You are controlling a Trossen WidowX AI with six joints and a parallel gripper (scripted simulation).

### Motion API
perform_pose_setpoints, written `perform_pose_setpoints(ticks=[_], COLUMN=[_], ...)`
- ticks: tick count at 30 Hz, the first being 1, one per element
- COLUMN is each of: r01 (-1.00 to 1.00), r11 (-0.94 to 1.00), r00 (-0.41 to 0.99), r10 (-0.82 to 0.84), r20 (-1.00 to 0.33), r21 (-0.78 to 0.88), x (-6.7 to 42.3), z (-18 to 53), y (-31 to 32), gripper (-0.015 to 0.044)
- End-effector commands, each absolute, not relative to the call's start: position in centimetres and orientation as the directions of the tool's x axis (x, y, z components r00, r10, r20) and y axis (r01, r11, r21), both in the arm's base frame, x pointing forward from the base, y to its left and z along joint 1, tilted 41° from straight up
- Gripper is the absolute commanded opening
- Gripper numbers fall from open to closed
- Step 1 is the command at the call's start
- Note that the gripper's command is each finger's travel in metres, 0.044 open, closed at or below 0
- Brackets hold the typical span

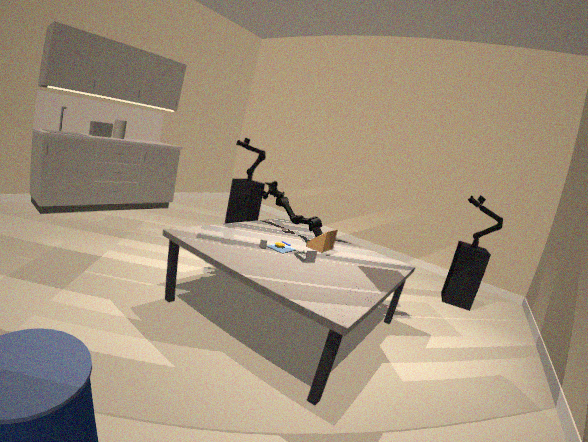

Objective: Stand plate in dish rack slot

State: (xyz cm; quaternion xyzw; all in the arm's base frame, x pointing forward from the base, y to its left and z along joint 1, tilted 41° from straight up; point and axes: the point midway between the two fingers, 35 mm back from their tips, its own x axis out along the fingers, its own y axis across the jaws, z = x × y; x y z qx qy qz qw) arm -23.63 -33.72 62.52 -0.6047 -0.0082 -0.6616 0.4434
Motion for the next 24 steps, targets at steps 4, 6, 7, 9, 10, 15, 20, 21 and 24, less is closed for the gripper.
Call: perform_pose_setpoints(ticks=[4,6,7,9,10,15,20,21,24], r01=[0.423,0.388,0.38,0.363,0.354,0.302,0.178,0.151,0.071], r11=[-0.729,-0.755,-0.764,-0.782,-0.791,-0.834,-0.891,-0.902,-0.929], r00=[0.2,0.216,0.221,0.232,0.238,0.269,0.324,0.336,0.372], r10=[-0.504,-0.483,-0.472,-0.45,-0.439,-0.39,-0.347,-0.338,-0.313], r20=[0.84,0.849,0.853,0.862,0.866,0.881,0.88,0.879,0.874], r21=[-0.538,-0.528,-0.521,-0.506,-0.498,-0.461,-0.417,-0.405,-0.363], x=[-20.4,-19.6,-19.2,-18.5,-18.1,-16.3,-14.0,-13.5,-11.9], z=[65.6,66.2,66.4,66.9,67.1,68.1,69.2,69.4,69.9], y=[-29.1,-28.1,-27.7,-26.9,-26.4,-24.3,-21.5,-20.8,-19.1], gripper=[0.04,0.04,0.04,0.04,0.04,0.04,0.04,0.04,0.04])
